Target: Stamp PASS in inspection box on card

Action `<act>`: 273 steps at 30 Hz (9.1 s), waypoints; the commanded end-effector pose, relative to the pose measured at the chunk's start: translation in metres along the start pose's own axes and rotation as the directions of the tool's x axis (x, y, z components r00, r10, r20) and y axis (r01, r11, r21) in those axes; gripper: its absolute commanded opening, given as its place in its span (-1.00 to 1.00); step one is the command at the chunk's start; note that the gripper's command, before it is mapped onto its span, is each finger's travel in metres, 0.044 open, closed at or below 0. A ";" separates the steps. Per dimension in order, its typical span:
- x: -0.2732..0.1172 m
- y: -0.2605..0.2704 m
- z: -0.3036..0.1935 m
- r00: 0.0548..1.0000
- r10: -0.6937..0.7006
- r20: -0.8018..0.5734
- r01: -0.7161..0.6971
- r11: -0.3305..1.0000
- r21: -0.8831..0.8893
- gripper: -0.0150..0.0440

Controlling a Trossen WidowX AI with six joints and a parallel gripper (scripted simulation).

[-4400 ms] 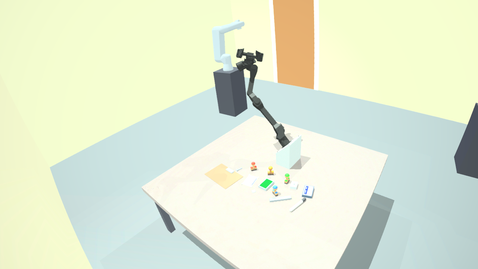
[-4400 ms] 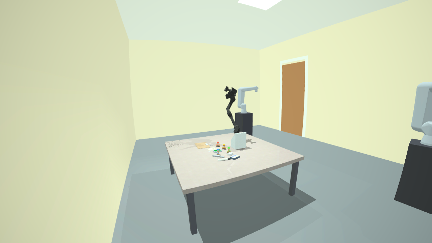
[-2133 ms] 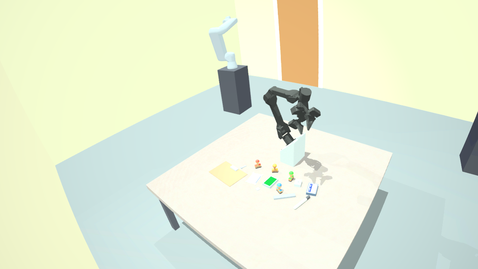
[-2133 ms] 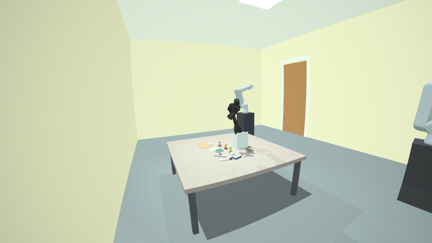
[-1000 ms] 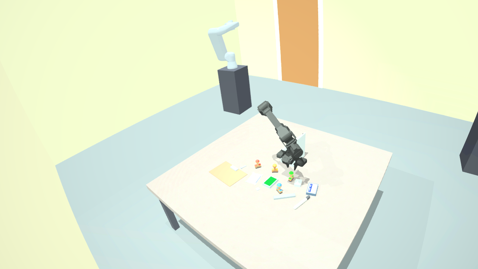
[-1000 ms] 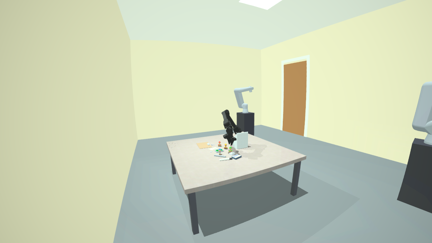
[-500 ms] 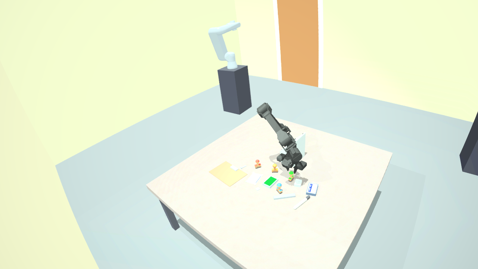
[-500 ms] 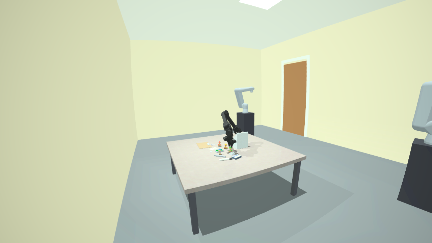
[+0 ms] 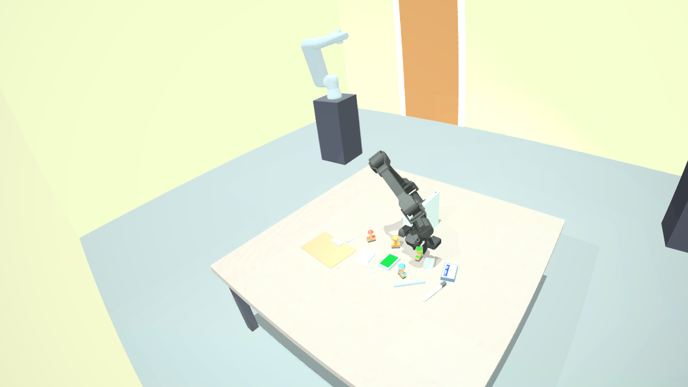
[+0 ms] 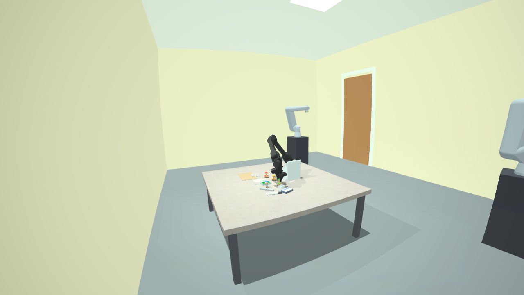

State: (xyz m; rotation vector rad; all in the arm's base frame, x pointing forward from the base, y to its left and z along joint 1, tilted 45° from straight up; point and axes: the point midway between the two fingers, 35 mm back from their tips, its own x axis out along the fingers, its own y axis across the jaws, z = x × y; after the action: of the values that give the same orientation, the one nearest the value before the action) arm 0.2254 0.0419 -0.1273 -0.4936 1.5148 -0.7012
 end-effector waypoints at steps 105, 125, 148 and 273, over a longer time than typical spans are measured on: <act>-0.017 0.001 -0.001 1.000 -0.001 -0.002 0.001 1.000 -0.002 -0.49; -0.026 0.001 -0.001 1.000 0.000 -0.003 0.000 1.000 -0.002 -0.49; -0.038 0.001 -0.002 1.000 0.000 -0.003 0.000 1.000 -0.003 -0.49; -0.002 -0.097 0.098 1.000 -0.012 0.000 0.012 1.000 0.006 -0.49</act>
State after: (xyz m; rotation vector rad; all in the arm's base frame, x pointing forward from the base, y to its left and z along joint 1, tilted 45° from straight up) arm 0.3130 -0.0373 -0.0551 -0.4890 1.5084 -0.7180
